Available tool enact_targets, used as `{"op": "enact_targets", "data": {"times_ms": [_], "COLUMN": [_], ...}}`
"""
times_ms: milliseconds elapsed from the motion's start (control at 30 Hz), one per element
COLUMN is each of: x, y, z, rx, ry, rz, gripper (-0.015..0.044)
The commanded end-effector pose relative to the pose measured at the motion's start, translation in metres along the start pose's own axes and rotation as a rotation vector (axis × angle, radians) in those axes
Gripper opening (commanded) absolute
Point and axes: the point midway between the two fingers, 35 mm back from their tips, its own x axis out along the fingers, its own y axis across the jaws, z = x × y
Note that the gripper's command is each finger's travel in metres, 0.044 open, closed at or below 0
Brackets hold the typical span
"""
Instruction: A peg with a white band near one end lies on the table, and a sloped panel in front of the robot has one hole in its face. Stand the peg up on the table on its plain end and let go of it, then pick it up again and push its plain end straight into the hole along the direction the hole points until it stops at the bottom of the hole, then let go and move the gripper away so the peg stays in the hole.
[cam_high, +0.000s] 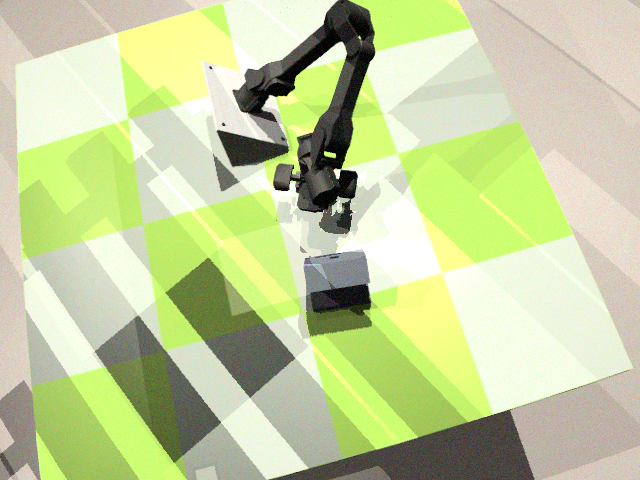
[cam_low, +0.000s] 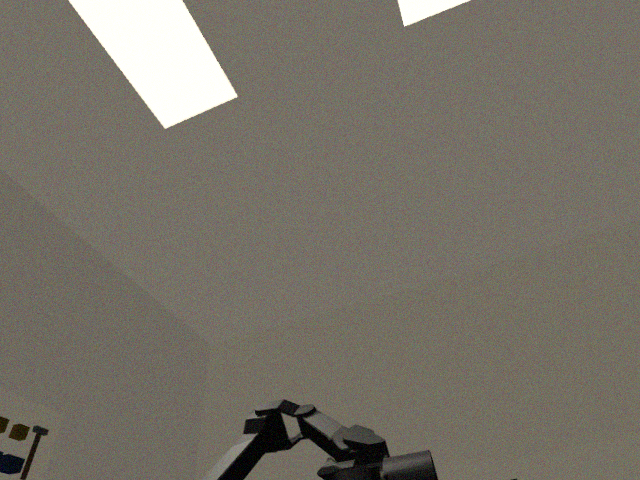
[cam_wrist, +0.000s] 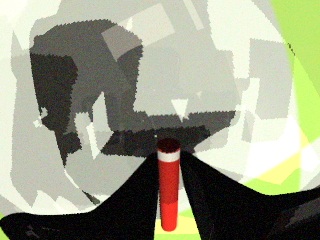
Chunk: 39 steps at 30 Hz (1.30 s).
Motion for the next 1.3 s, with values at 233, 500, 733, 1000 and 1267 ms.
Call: {"op": "enact_targets", "data": {"times_ms": [233, 500, 733, 1000, 1267], "x": [-0.001, -0.006, -0.010, -0.014, -0.018], "y": [0.000, 0.000, 0.000, 0.000, 0.000], "z": [-0.001, -0.003, -0.006, -0.009, -0.013], "rx": [0.002, 0.001, 0.001, 0.002, 0.002], "ry": [-0.013, -0.085, -0.146, -0.216, -0.285], "rz": [0.001, 0.000, 0.000, 0.000, 0.000], "gripper": [0.0049, 0.0049, 0.0049, 0.0049, 0.0049]}}
